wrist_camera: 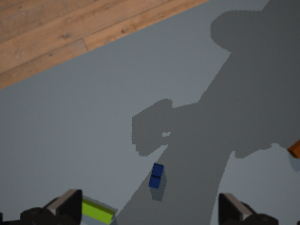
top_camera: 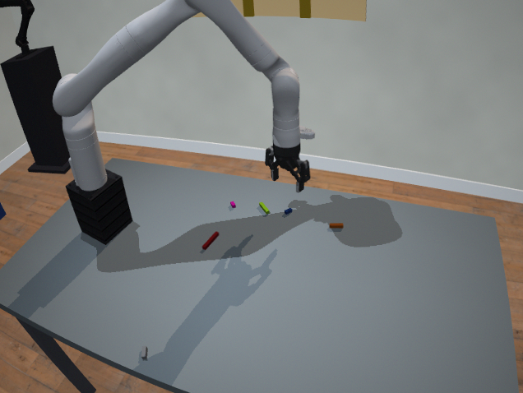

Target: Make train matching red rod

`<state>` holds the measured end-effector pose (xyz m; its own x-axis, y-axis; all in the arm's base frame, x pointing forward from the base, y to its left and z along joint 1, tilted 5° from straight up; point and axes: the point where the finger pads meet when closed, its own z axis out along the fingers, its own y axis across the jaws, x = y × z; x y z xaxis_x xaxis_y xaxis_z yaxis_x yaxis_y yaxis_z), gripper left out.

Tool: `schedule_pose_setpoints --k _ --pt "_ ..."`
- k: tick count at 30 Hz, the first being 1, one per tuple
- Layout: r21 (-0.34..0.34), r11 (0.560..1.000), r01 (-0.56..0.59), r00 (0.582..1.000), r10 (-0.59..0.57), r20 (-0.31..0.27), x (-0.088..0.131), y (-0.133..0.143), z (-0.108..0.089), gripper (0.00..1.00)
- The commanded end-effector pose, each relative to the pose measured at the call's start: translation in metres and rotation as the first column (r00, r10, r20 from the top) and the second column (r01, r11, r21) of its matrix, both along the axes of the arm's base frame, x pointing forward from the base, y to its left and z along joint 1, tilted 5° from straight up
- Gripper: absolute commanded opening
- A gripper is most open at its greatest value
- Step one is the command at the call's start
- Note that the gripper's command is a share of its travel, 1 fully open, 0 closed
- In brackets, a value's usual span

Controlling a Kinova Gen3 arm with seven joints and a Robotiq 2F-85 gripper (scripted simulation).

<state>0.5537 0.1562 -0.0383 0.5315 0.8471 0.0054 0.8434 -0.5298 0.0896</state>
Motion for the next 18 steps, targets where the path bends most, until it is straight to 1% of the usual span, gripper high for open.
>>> schedule_pose_setpoints --k 1,5,7,10,14,18 --pt "-0.004 0.998 -0.055 0.998 0.055 -0.005 -0.005 -0.004 -0.001 1.00" --pt "-0.018 0.979 -0.201 0.980 0.200 -0.017 -0.014 -0.007 -0.005 1.00" --pt "-0.018 0.979 -0.201 0.980 0.200 -0.017 -0.014 -0.007 -0.005 1.00" --pt "-0.027 0.947 -0.321 0.947 0.320 -0.027 -0.022 -0.008 -0.009 1.00" --pt "-0.036 0.875 -0.483 0.876 0.481 -0.041 -0.033 -0.009 -0.012 1.00" --pt "-0.041 0.776 -0.630 0.777 0.628 -0.054 -0.043 -0.009 -0.016 1.00"
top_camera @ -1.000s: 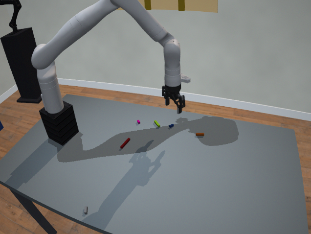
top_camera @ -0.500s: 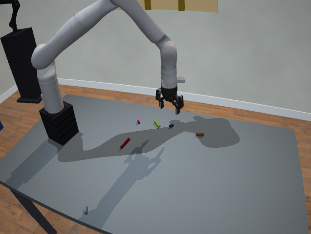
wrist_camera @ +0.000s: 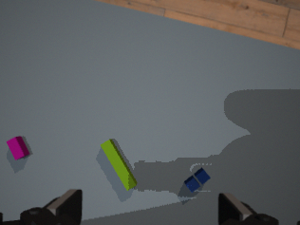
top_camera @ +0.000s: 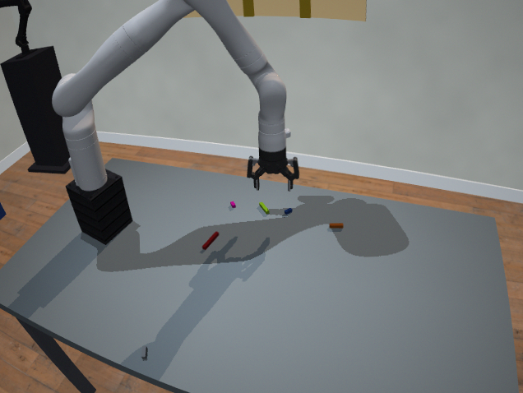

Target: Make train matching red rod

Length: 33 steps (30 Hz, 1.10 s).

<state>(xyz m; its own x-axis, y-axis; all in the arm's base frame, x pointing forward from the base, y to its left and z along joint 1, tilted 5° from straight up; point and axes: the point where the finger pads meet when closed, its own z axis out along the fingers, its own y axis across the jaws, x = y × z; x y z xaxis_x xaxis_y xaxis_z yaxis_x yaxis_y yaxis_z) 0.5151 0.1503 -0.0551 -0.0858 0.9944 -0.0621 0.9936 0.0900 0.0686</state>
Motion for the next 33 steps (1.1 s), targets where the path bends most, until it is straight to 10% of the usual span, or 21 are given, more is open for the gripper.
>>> schedule_pose_setpoints --k 1,16,29,30,33 --pt "0.001 0.997 -0.078 0.997 0.078 -0.005 -0.007 -0.002 0.001 1.00" --pt "-0.012 0.884 -0.467 0.884 0.467 -0.017 -0.029 0.005 -0.003 1.00" --pt "-0.013 0.849 -0.528 0.849 0.528 -0.017 -0.033 0.007 -0.004 1.00" --pt "-0.013 0.849 -0.528 0.849 0.528 -0.017 -0.033 0.007 -0.004 0.24" --pt "-0.013 0.849 -0.528 0.849 0.528 -0.017 -0.033 0.007 -0.004 0.24"
